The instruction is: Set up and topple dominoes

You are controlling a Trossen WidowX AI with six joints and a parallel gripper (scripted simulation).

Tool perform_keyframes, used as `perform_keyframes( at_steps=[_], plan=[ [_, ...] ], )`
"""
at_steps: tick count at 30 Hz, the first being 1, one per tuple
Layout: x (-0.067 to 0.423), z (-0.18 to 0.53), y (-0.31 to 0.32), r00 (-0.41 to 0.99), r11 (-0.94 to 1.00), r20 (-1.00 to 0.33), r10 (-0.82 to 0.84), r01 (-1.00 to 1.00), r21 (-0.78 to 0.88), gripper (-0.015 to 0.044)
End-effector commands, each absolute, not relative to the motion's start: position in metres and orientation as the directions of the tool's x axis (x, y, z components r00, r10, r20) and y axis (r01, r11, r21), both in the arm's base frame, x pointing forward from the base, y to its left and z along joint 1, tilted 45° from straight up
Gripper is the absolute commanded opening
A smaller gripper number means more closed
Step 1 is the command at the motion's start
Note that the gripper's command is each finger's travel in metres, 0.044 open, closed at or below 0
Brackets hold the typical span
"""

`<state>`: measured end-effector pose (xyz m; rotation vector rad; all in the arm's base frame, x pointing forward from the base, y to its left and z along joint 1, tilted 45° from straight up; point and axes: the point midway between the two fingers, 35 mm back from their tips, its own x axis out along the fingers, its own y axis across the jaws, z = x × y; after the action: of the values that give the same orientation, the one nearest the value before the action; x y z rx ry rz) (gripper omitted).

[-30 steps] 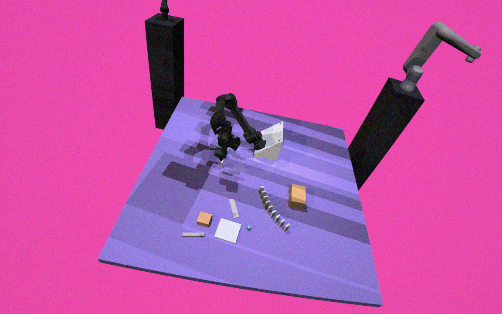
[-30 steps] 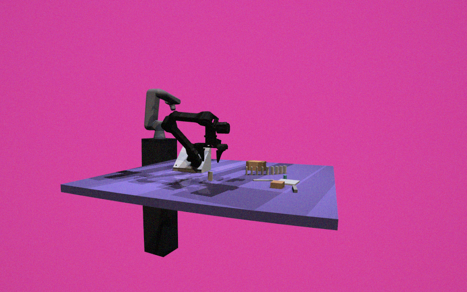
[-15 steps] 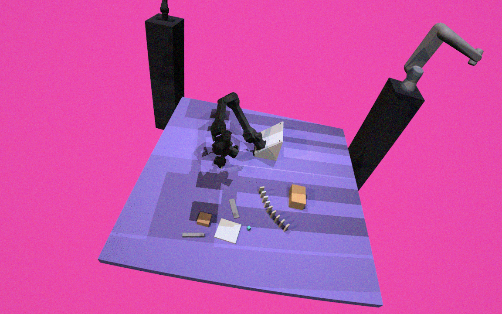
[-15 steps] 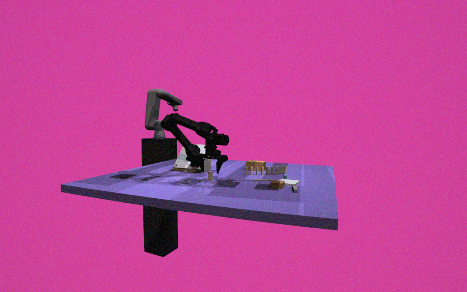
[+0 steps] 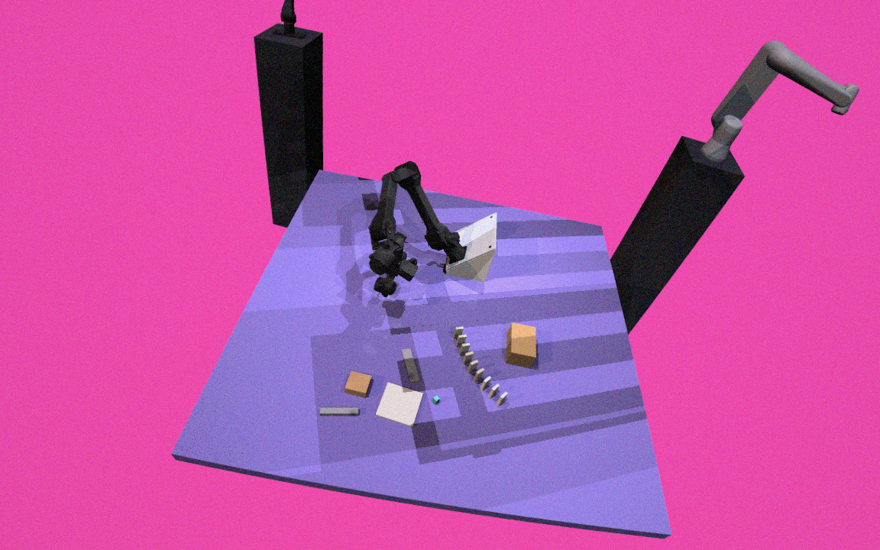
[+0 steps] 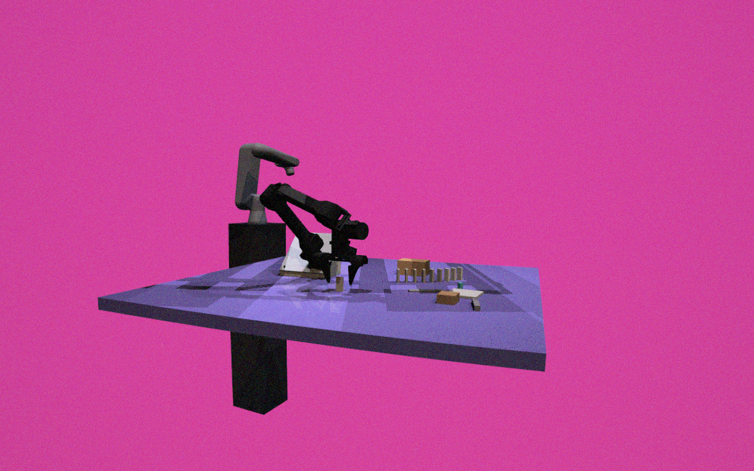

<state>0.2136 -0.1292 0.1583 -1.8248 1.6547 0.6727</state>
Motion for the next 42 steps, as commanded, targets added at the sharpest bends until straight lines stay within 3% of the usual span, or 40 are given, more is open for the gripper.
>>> perform_keyframes(
  at_steps=[1, 10, 20, 29, 34, 42],
  plan=[
    [0.213, 0.156, -0.129, 0.102, -0.066, -0.708, -0.699, -0.995, -0.079, 0.0335],
    [0.213, 0.156, -0.129, 0.102, -0.066, -0.708, -0.699, -0.995, -0.079, 0.0107],
    [0.214, 0.158, -0.128, 0.106, -0.068, -0.708, -0.698, -0.994, -0.082, 0.0107],
    [0.201, 0.238, -0.048, 0.281, -0.182, -0.718, -0.636, -0.96, -0.214, 0.0107],
    [0.193, 0.251, -0.038, 0.31, -0.201, -0.719, -0.622, -0.951, -0.236, 0.0107],
    [0.242, 0.209, 0.027, 0.244, 0.1, -0.772, -0.587, -0.925, -0.368, 0.0107]
  ],
)
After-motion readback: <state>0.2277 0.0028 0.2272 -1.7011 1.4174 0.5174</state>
